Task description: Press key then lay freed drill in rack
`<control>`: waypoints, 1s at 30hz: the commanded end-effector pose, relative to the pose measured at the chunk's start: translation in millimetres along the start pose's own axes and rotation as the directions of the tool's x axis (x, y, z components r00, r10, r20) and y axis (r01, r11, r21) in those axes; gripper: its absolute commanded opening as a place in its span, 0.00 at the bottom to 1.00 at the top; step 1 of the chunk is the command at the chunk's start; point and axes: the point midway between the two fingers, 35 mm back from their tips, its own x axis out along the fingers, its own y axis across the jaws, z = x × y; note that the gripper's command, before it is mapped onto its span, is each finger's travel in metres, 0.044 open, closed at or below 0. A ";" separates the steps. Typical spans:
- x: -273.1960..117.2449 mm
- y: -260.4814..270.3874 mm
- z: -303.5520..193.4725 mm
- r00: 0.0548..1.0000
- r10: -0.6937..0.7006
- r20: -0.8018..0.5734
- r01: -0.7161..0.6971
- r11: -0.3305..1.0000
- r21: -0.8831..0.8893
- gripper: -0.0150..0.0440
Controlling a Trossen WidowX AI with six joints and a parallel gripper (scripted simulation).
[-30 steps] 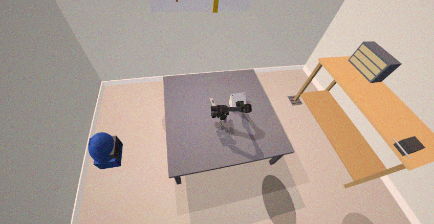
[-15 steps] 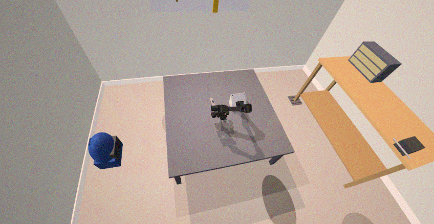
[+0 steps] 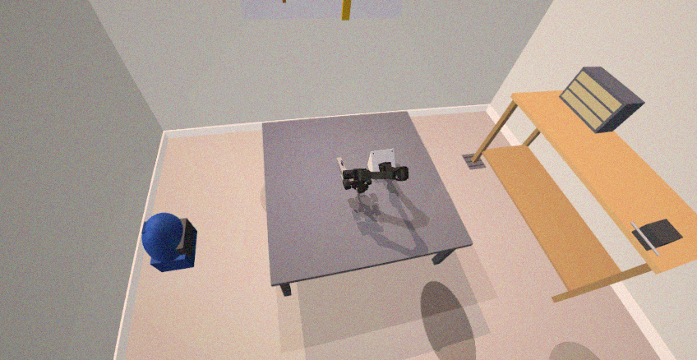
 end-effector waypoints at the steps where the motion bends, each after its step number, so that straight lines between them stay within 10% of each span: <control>1: 1.6 7.1 1.4 1.000 0.001 0.002 -0.001 1.000 0.006 0.25; 30: 21.2 41.5 8.3 1.000 0.002 0.003 -0.002 1.000 0.007 0.25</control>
